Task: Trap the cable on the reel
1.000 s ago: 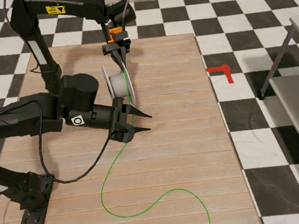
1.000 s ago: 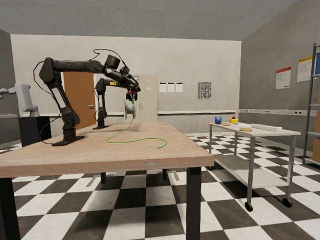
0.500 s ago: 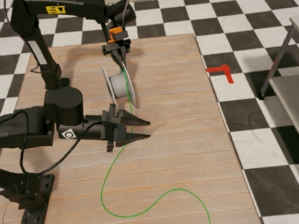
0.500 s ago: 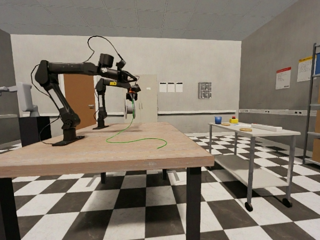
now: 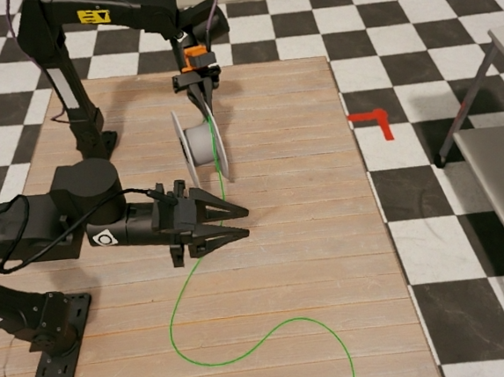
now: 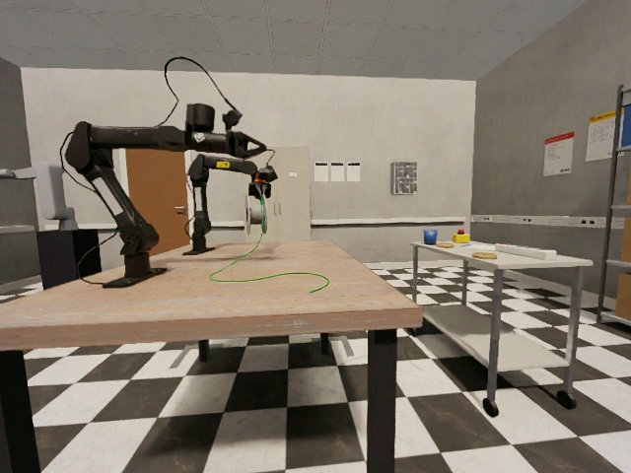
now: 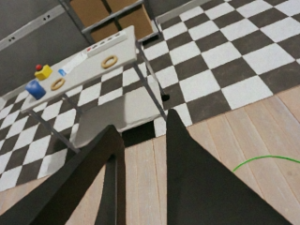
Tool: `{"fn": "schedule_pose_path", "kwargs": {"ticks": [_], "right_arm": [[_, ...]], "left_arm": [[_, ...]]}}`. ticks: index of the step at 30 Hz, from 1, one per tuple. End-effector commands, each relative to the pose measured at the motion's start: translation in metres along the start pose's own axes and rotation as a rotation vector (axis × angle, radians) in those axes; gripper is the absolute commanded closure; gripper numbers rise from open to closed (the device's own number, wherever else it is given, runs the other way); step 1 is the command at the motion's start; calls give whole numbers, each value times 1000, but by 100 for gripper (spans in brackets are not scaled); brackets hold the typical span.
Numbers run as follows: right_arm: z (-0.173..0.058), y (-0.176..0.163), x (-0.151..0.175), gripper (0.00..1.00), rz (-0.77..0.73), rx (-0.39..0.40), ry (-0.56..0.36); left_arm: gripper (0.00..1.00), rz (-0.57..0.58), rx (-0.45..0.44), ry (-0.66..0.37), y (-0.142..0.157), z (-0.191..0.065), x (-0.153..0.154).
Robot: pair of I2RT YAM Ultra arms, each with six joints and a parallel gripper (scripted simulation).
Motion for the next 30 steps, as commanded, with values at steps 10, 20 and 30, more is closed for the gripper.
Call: {"fn": "schedule_pose_path", "kwargs": {"ticks": [10, 20, 30], "right_arm": [[-16, -10, -32, 70, -96, 14, -132], [-15, -9, -31, 70, -101, 12, -130], [-16, -9, -31, 70, -101, 12, -132]], "left_arm": [[100, 40, -11, -48, -12, -12, -28], [100, 30, -42, -57, -12, -17, -38], [100, 9, -78, -59, -14, -24, -48]]}}
Point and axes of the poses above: on each arm, the point where the finger pads meet when closed, its own z axis out along the fingers, its own y axis across the jaws, x = y × z, the point moved 2 cm from there along -z, back along the fingers, and after that the axes turned 9 degrees about -z, right-handed, at the moved point
